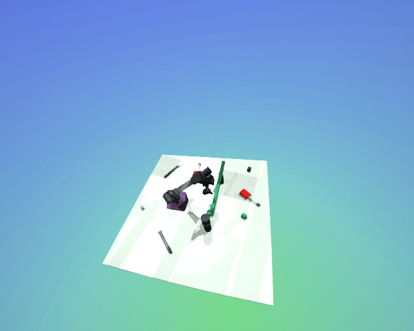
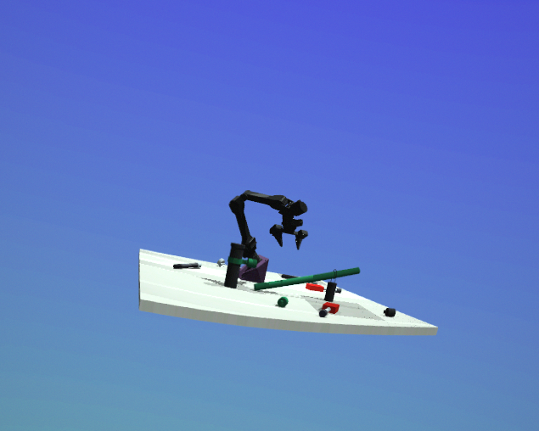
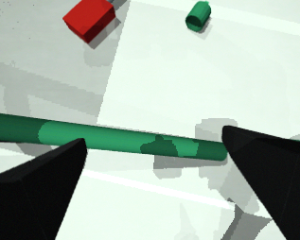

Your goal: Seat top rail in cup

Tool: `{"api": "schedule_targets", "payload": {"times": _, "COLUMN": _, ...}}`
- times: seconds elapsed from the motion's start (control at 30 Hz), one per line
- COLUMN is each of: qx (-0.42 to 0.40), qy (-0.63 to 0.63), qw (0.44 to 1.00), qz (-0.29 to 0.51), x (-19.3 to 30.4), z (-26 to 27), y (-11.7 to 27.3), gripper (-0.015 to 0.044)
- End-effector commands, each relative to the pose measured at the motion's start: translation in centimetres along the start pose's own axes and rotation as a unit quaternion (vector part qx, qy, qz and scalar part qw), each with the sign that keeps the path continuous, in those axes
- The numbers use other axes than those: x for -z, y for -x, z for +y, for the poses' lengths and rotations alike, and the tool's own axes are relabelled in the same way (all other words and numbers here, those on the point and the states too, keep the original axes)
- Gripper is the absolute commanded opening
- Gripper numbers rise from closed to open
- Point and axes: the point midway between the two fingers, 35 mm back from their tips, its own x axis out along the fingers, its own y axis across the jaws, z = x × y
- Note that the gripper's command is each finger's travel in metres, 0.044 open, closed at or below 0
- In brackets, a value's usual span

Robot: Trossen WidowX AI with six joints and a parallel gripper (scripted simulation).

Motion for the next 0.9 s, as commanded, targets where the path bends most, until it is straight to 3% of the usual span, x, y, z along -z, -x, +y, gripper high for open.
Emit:
{"api": "schedule_targets", "payload": {"times": 0.0, "qx": 0.002, "qy": 0.018, "qw": 1.000, "qz": 0.010, "x": 0.0, "z": 0.2, "y": -0.4, "gripper": 0.0440}}
{"api": "schedule_targets", "payload": {"times": 0.2, "qx": -0.027, "qy": 0.272, "qw": 0.957, "qz": 0.099, "x": 0.8, "z": 0.3, "y": -3.5, "gripper": 0.0440}}
{"api": "schedule_targets", "payload": {"times": 0.43, "qx": -0.149, "qy": 0.589, "qw": 0.770, "qz": 0.193, "x": 2.8, "z": 0.1, "y": -7.8, "gripper": 0.0440}}
{"api": "schedule_targets", "payload": {"times": 0.5, "qx": -0.165, "qy": 0.614, "qw": 0.746, "qz": 0.198, "x": 3.0, "z": 0.1, "y": -8.2, "gripper": 0.0440}}
{"api": "schedule_targets", "payload": {"times": 0.87, "qx": -0.165, "qy": 0.614, "qw": 0.746, "qz": 0.198, "x": 3.0, "z": 0.1, "y": -8.2, "gripper": 0.0440}}
